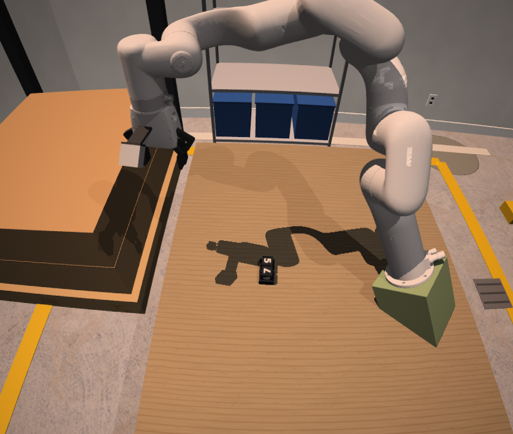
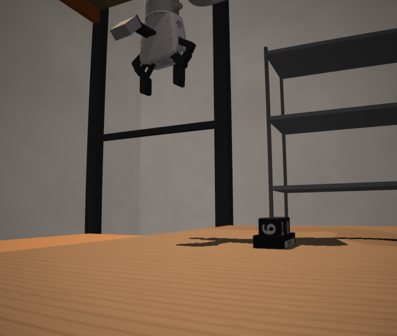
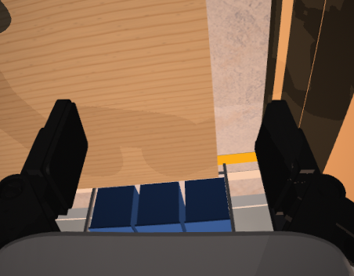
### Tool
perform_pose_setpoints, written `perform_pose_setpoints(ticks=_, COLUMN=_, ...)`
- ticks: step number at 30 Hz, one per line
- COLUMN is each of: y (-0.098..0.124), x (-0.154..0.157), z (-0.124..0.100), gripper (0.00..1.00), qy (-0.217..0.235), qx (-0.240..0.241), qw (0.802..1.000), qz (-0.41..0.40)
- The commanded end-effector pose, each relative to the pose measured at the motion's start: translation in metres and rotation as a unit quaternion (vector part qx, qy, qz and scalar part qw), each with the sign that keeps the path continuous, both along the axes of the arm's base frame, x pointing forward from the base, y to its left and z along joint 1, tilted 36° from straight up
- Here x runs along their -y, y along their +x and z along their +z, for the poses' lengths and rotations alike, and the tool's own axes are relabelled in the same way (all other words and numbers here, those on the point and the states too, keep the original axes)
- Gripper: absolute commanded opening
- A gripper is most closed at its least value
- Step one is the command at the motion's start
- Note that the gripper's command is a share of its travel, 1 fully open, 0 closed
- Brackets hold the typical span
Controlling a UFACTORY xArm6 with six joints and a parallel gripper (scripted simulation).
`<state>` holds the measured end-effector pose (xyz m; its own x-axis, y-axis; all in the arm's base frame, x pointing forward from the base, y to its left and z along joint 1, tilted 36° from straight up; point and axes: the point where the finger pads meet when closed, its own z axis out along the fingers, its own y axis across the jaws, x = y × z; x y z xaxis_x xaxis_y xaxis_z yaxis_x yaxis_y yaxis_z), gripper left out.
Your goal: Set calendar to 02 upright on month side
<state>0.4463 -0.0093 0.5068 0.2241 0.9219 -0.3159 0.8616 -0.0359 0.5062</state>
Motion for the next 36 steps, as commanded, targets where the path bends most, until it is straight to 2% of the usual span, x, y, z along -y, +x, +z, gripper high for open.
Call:
perform_pose_setpoints(ticks=1, y=0.000, x=0.000, z=0.002, gripper=1.00, qy=0.000, qx=0.002, qw=1.000, qz=0.000)
perform_pose_setpoints(ticks=18, y=0.000, x=0.000, z=0.002, gripper=1.00, qy=0.000, qx=0.002, qw=1.000, qz=0.000)
perform_pose_setpoints(ticks=21, y=-0.003, x=-0.001, z=-0.005, gripper=1.00, qy=-0.001, qx=0.002, qw=1.000, qz=0.001)
perform_pose_setpoints(ticks=25, y=-0.020, x=-0.002, z=-0.039, gripper=1.00, qy=-0.007, qx=0.000, qw=1.000, qz=0.004)
perform_pose_setpoints(ticks=26, y=-0.020, x=-0.002, z=-0.039, gripper=1.00, qy=-0.007, qx=0.000, qw=1.000, qz=0.004)
perform_pose_setpoints(ticks=27, y=-0.026, x=-0.002, z=-0.054, gripper=1.00, qy=-0.010, qx=-0.001, qw=1.000, qz=0.006)
perform_pose_setpoints(ticks=28, y=-0.026, x=-0.002, z=-0.054, gripper=1.00, qy=-0.010, qx=-0.001, qw=1.000, qz=0.006)
perform_pose_setpoints(ticks=29, y=-0.034, x=-0.003, z=-0.070, gripper=1.00, qy=-0.012, qx=-0.002, qw=1.000, qz=0.008)
perform_pose_setpoints(ticks=30, y=-0.034, x=-0.003, z=-0.070, gripper=1.00, qy=-0.012, qx=-0.002, qw=1.000, qz=0.008)
perform_pose_setpoints(ticks=31, y=-0.043, x=-0.004, z=-0.088, gripper=1.00, qy=-0.014, qx=-0.004, qw=1.000, qz=0.011)
perform_pose_setpoints(ticks=34, y=-0.043, x=-0.004, z=-0.088, gripper=1.00, qy=-0.014, qx=-0.004, qw=1.000, qz=0.011)
perform_pose_setpoints(ticks=36, y=-0.062, x=-0.005, z=-0.129, gripper=1.00, qy=-0.018, qx=-0.007, qw=1.000, qz=0.018)
